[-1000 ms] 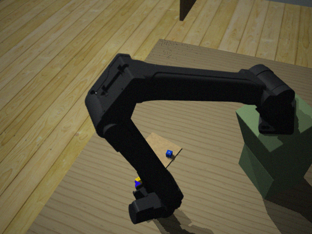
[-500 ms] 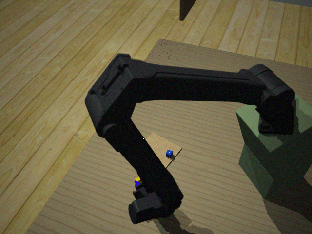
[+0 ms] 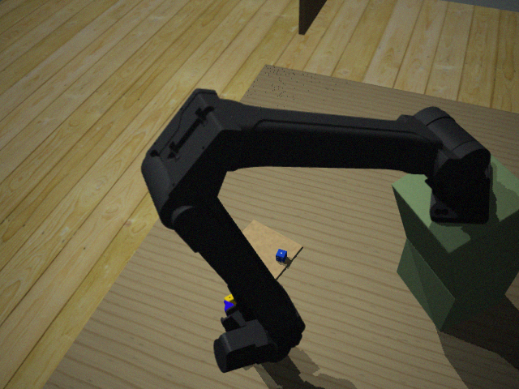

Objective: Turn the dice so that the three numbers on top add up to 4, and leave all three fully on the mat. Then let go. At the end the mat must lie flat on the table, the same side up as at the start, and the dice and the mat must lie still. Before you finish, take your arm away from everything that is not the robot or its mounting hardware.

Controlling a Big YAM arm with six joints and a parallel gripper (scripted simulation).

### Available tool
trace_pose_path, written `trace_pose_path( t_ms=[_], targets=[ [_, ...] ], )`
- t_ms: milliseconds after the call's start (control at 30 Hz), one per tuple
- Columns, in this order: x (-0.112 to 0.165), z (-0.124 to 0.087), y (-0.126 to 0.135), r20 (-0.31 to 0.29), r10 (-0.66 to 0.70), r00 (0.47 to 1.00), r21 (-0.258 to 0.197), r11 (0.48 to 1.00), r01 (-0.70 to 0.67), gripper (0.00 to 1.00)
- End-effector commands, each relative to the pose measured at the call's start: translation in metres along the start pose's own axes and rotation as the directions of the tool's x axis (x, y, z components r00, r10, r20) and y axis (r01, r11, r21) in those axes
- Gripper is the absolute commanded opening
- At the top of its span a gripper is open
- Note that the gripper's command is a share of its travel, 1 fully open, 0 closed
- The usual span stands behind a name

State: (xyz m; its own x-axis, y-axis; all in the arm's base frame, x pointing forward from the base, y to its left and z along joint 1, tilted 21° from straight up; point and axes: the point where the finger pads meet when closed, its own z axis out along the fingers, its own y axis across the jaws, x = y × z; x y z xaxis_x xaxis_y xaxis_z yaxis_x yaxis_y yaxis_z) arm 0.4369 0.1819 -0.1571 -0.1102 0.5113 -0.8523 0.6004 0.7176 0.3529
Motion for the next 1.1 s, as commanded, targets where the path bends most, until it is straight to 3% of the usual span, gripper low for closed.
trace_pose_path(
  t_ms=[0, 700, 800, 833, 1067],
  targets=[
    [-0.008, 0.003, 0.004, 0.009, 0.015, 1.000, -0.003, 1.000, -0.015, 0.15],
    [0.006, 0.010, -0.001, 0.007, 0.003, 1.000, 0.004, 1.000, -0.003, 0.15],
    [0.006, 0.010, 0.001, 0.008, 0.007, 1.000, 0.002, 1.000, -0.007, 0.15],
    [-0.002, 0.008, 0.012, 0.012, 0.031, 0.999, -0.011, 0.999, -0.030, 0.15],
    [0.008, 0.011, 0.002, 0.008, 0.009, 1.000, 0.001, 1.000, -0.009, 0.15]
  ],
)
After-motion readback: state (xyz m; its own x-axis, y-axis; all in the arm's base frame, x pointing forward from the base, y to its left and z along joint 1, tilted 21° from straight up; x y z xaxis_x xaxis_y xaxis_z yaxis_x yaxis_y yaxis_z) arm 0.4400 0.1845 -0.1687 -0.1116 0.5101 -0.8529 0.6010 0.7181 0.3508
